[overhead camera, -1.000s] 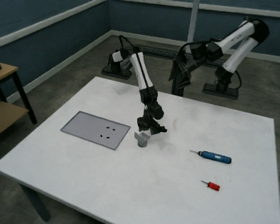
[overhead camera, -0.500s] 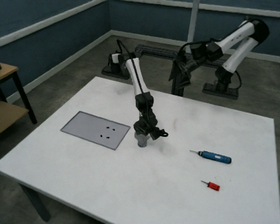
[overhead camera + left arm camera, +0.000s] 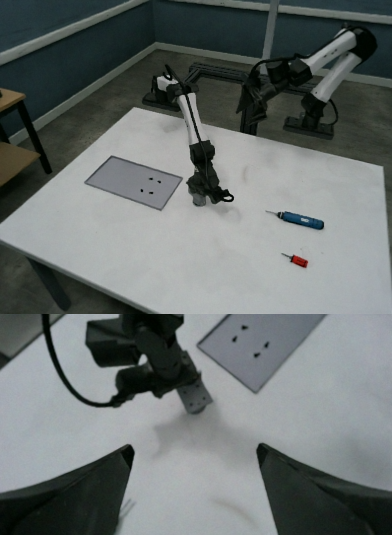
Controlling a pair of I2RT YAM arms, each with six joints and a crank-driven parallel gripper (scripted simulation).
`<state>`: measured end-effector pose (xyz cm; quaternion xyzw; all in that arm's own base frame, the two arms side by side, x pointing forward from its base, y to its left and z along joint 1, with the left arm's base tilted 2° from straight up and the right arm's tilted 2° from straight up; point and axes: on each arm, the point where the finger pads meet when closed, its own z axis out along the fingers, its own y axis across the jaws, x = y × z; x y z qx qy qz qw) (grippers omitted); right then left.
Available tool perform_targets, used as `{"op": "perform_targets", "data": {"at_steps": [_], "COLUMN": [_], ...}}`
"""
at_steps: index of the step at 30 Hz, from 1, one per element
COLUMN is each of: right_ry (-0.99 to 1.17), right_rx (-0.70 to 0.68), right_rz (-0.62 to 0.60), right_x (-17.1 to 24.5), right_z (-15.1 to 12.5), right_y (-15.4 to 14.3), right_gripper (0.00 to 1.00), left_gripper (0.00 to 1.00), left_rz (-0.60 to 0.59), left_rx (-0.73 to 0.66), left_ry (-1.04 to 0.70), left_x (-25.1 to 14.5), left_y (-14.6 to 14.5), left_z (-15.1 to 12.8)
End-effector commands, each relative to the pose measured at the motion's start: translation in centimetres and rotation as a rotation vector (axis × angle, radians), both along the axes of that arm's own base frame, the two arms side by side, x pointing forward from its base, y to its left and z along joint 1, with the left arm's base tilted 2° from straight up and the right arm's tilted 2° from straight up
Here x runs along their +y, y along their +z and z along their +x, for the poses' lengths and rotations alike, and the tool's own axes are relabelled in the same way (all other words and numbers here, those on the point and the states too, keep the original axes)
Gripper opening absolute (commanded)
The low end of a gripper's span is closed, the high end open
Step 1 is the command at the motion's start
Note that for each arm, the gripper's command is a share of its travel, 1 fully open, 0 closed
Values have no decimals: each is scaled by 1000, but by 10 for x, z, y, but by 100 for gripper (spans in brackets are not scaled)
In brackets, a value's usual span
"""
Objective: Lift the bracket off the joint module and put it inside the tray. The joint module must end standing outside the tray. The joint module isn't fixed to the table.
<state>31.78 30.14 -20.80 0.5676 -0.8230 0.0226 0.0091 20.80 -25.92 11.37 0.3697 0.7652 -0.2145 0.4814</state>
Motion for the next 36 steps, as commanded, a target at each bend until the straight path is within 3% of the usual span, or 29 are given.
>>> {"op": "perform_targets", "data": {"at_steps": [1,4,14,25,36], "right_ry": [1,-2,1,-2,-1], "right_rx": [-50,-42,-67,-33,-33], "right_rz": [67,58,80,61,59], "right_x": [19,16,25,18,17], "right_z": [19,16,24,11,10], "right_y": [18,12,39,57,61], "right_gripper": [10,0,0,0,0], "left_gripper": [100,100,100,100,100], "left_rz": [-20,-20,-20,-20,-20], "left_rx": [-19,-19,-19,-19,-19], "left_ry": [-9,-9,-9,-9,-9], "left_x": [-3,-3,-3,-3,-3], "left_y": [8,8,8,8,8], "left_z": [1,1,1,1,1]}}
